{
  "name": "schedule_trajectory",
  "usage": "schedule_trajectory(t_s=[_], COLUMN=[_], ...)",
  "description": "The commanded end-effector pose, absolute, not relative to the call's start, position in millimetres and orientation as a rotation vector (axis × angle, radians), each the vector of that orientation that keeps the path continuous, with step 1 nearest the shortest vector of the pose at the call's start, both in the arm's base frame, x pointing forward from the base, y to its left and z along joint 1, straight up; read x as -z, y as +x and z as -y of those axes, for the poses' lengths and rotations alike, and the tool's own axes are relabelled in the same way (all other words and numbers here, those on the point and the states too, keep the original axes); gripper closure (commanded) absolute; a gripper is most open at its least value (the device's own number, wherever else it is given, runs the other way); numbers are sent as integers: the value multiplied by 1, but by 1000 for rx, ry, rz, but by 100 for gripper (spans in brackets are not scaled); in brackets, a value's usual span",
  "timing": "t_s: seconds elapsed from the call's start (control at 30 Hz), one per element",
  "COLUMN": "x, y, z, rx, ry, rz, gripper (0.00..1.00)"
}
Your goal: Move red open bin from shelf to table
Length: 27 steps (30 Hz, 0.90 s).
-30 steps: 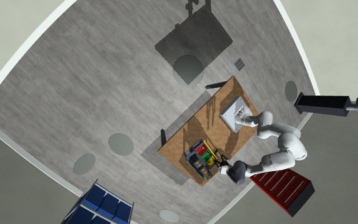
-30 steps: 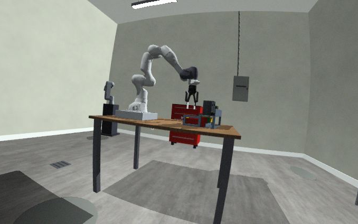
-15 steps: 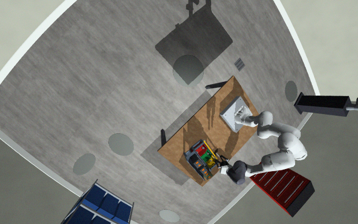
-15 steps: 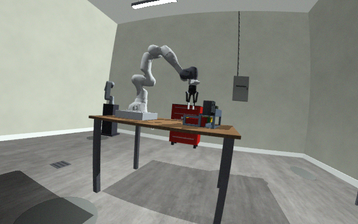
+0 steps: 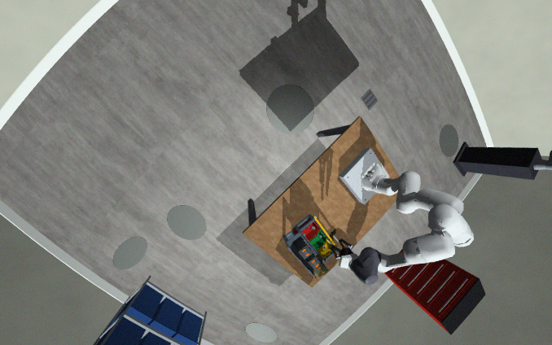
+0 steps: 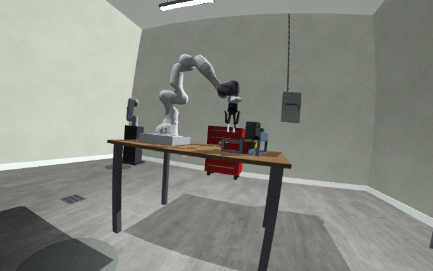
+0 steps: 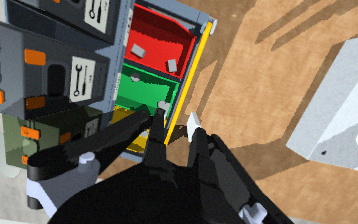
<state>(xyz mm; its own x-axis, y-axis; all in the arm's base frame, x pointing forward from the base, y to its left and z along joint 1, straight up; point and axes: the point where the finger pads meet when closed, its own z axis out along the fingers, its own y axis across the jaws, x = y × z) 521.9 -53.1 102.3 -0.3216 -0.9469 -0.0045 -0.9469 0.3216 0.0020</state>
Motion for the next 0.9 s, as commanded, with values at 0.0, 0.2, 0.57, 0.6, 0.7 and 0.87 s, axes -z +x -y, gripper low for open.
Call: schedule_trajectory(t_s=[0.0,0.2,0.57,0.6,0.7,0.87], x=[-102,-72,-72,-63,-36,-27], y=[522,521,521,519,521,522], z=[53,53,53,53,53,53], rx=[-7,-10,-10,-16,-11,-10], ry=[-1828,-1834,-1834,-1849,-1837,-1834], rz=[-2552,-2552,-2552,-2546,-2550,-2552], gripper=[72,72,72,72,72,72])
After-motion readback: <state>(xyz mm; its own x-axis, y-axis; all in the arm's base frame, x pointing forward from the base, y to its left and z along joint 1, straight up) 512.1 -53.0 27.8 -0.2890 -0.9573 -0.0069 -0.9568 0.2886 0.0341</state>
